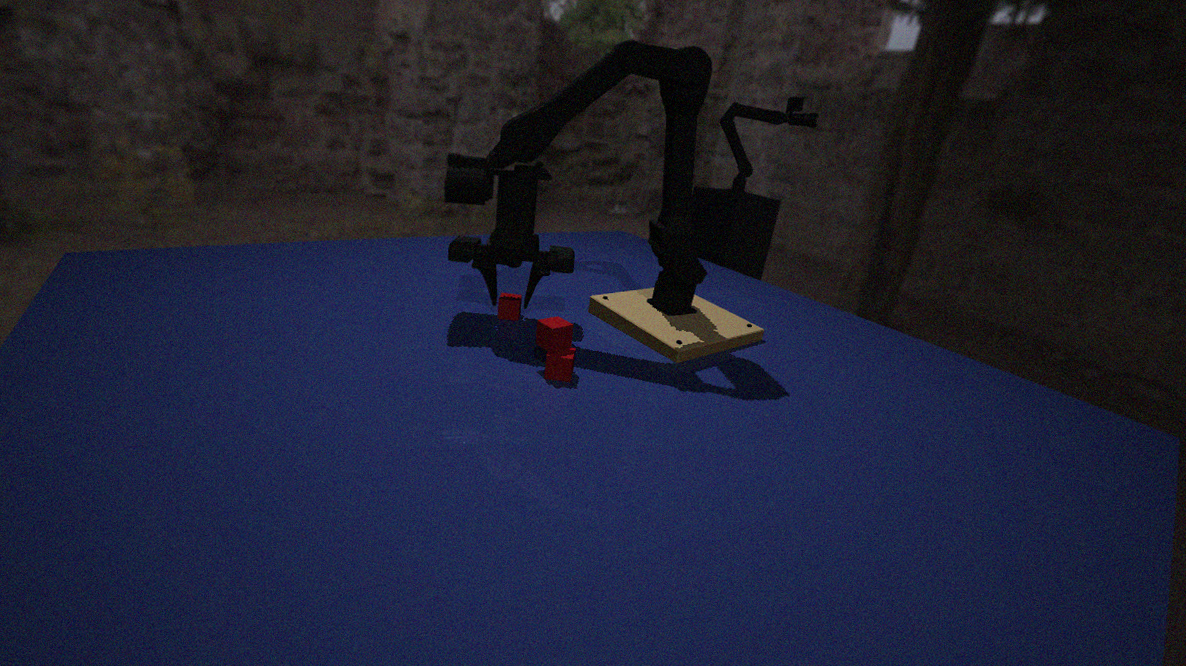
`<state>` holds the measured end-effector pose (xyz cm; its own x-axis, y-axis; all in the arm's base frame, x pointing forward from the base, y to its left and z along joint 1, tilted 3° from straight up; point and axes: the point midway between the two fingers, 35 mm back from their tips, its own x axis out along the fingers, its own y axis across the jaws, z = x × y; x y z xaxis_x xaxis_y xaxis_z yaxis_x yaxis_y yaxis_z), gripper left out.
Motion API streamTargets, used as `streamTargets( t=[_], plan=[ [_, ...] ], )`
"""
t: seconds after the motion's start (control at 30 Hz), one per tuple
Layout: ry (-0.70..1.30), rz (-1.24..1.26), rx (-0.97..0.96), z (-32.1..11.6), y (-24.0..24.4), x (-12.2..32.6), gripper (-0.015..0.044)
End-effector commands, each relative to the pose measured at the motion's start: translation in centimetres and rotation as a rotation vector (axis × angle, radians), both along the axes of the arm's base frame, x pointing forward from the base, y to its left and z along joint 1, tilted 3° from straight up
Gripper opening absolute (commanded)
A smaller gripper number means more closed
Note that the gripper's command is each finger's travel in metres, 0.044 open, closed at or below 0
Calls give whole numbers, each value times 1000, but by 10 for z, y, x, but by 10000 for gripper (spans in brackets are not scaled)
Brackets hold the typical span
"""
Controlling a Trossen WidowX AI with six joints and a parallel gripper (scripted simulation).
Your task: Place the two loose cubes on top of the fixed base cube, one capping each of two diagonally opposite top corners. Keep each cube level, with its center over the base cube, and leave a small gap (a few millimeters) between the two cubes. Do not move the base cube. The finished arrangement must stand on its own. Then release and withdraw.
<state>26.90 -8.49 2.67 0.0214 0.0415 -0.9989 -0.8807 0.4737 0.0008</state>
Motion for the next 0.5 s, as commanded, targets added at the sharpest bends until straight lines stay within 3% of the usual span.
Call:
streamTargets(
  t=[0.0,0.47],
  plan=[
    [0,-4,-3,-1,0,0,107],
    [0,-4,-3,28,-3,4,105]
  ],
)
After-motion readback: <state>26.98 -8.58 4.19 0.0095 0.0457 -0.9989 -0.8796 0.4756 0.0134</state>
